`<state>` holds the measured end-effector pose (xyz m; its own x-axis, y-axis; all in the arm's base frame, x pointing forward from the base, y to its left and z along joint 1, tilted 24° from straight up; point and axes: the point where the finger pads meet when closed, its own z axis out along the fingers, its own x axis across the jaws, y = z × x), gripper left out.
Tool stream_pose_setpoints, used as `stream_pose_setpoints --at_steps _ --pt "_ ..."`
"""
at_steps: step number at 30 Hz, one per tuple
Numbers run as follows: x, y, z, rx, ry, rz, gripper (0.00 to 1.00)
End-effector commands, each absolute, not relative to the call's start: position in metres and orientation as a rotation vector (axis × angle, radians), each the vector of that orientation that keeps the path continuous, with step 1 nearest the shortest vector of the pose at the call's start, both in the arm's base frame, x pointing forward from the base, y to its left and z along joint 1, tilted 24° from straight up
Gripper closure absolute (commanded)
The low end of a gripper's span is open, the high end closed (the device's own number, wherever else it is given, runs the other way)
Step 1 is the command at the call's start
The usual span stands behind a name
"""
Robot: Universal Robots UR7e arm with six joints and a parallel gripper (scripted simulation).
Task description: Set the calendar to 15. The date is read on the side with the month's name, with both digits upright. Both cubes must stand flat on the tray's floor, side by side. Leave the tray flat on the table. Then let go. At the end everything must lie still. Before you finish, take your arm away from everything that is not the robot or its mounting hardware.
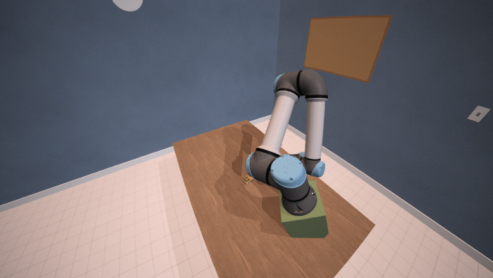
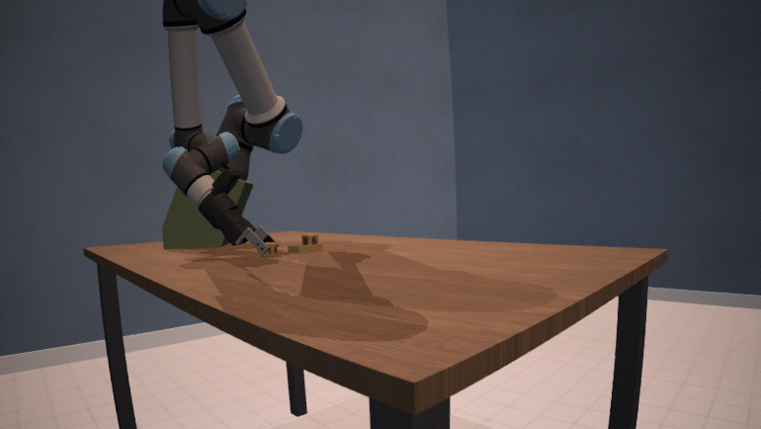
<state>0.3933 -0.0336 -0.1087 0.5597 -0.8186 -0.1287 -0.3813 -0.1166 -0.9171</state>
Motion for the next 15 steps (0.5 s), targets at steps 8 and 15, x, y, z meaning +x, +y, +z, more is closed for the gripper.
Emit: stream_pose_setpoints --at_steps 8,15 --pt "0.389 -0.039 -0.094 -1.721 1.005 -0.51 0.0" --pt "0.385 -0.045 -0.077 -1.721 1.005 -0.51 0.0"
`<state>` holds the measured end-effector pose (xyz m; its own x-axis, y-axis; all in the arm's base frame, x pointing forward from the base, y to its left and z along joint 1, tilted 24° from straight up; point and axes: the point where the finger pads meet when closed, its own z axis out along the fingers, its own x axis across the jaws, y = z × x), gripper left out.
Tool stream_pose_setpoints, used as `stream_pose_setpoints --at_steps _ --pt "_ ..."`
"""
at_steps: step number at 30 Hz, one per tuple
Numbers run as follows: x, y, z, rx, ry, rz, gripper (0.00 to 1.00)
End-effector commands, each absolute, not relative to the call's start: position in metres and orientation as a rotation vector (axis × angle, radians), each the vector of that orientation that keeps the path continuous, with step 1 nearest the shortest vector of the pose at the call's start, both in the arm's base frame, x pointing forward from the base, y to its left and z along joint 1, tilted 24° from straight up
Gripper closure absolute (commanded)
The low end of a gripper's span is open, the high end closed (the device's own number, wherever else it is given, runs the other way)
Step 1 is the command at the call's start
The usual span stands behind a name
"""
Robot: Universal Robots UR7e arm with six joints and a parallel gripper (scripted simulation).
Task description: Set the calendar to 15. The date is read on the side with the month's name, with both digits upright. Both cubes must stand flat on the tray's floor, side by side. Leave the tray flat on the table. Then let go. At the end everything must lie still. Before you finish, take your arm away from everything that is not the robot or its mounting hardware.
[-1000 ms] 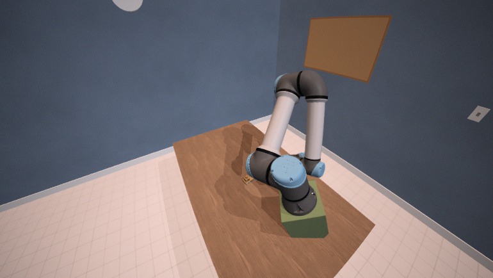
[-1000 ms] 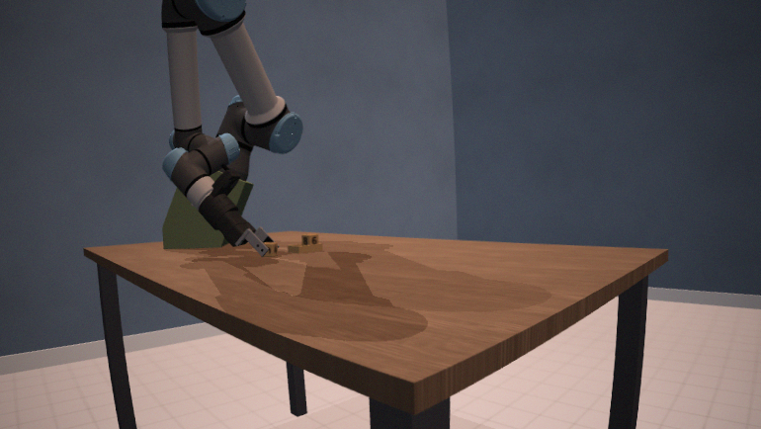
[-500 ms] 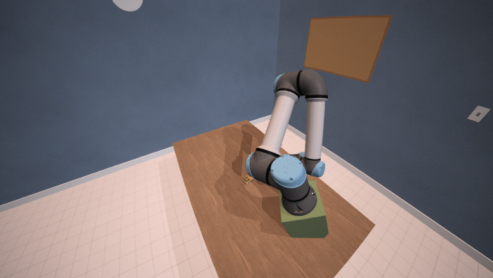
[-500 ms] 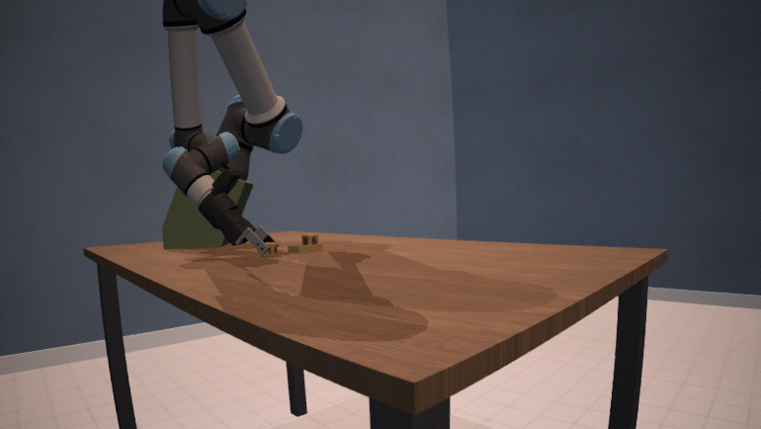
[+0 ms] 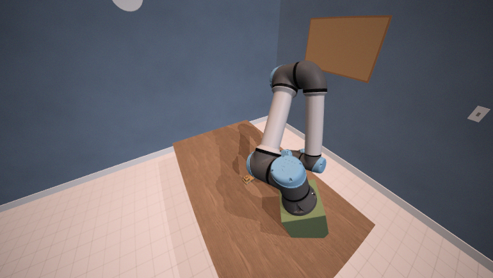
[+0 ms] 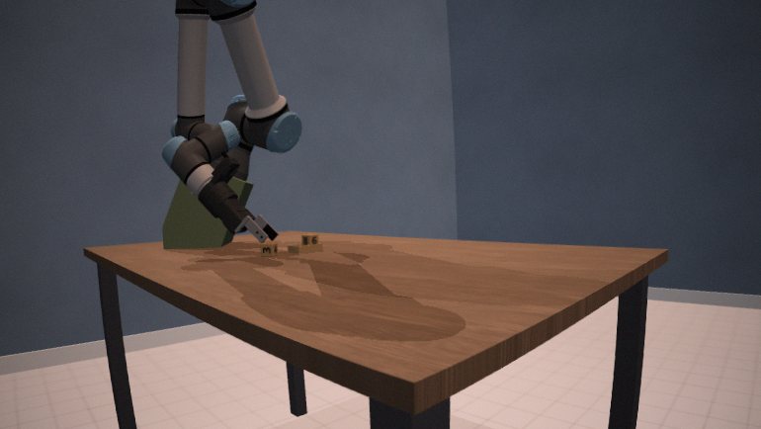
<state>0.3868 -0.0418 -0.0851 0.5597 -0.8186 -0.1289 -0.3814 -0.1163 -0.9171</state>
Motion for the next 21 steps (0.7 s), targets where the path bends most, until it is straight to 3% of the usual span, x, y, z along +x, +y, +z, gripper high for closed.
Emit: stream_pose_setpoints --at_steps 1,21 --pt "0.385 -0.045 -0.077 -1.721 1.005 -0.51 0.0" --pt "0.377 -0.055 -0.048 -1.721 1.005 -0.51 0.0"
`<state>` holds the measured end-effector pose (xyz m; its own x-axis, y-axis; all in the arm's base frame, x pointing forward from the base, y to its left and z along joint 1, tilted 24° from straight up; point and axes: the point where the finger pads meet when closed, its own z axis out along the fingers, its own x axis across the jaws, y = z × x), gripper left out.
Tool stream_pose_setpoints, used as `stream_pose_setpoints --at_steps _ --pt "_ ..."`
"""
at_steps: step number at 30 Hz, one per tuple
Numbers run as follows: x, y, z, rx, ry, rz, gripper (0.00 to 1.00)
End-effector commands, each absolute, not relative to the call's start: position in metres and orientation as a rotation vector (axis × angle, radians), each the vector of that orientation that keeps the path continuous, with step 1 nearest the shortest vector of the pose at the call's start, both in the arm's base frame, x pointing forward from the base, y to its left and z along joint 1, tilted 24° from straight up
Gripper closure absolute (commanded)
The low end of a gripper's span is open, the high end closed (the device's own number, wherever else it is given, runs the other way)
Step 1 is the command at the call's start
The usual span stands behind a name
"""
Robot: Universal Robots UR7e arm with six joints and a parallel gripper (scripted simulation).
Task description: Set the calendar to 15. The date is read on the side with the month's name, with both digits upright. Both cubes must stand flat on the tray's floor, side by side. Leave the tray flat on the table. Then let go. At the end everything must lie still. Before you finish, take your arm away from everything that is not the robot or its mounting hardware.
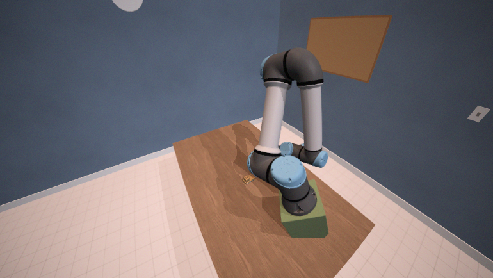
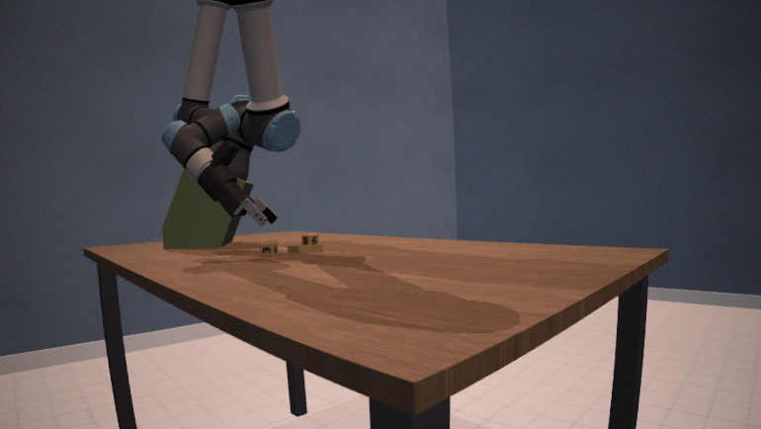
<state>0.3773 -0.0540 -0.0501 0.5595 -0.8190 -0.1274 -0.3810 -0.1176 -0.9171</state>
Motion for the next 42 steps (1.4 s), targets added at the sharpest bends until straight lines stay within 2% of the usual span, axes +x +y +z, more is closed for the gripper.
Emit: stream_pose_setpoints --at_steps 1,42 --pt "0.3768 -0.0548 -0.048 -1.721 1.005 -0.51 0.0" --pt "0.378 -0.0544 -0.0448 -1.952 1.111 -0.391 0.0"
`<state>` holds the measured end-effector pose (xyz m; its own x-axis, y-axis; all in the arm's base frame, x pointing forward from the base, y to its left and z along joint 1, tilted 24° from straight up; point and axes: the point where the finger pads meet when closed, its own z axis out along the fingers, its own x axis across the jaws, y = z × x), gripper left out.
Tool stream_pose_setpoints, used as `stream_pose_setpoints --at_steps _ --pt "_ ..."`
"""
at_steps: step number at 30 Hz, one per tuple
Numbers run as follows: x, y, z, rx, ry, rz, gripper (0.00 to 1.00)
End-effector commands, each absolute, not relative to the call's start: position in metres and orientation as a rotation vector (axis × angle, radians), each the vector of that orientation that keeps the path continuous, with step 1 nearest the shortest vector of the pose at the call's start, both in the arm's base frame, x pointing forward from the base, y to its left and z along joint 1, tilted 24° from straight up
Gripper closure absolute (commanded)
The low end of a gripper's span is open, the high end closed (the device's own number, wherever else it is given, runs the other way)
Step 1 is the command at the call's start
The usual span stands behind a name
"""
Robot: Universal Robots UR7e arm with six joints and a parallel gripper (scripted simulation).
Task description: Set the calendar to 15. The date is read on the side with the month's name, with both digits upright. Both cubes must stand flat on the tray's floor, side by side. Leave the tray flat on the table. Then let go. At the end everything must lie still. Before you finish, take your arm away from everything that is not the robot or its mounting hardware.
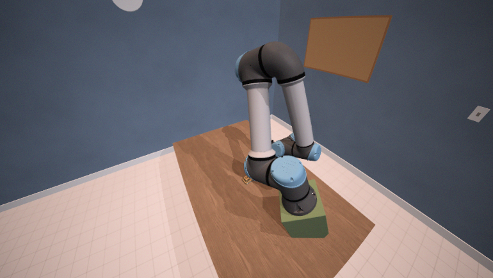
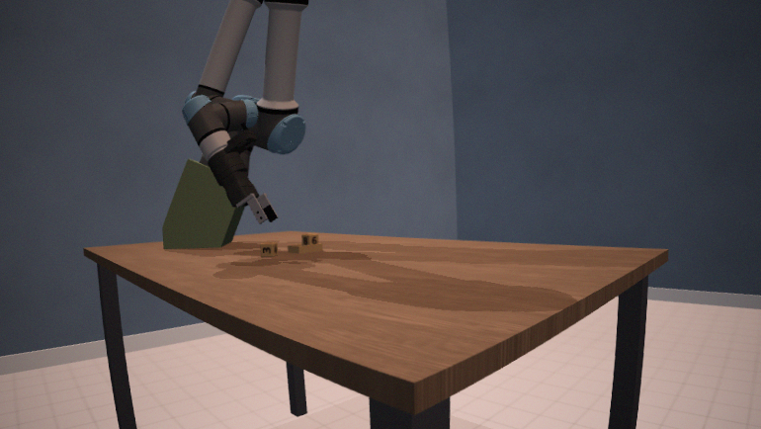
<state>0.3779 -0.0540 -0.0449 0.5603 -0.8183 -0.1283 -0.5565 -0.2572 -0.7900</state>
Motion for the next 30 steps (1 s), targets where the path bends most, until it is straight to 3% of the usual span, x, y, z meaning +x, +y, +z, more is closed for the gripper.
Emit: stream_pose_setpoints --at_steps 1,30 --pt "0.378 -0.0544 -0.0448 -1.952 1.111 -0.39 0.0" --pt "0.3799 -0.0534 -0.0427 -2.178 1.212 -0.255 0.0"
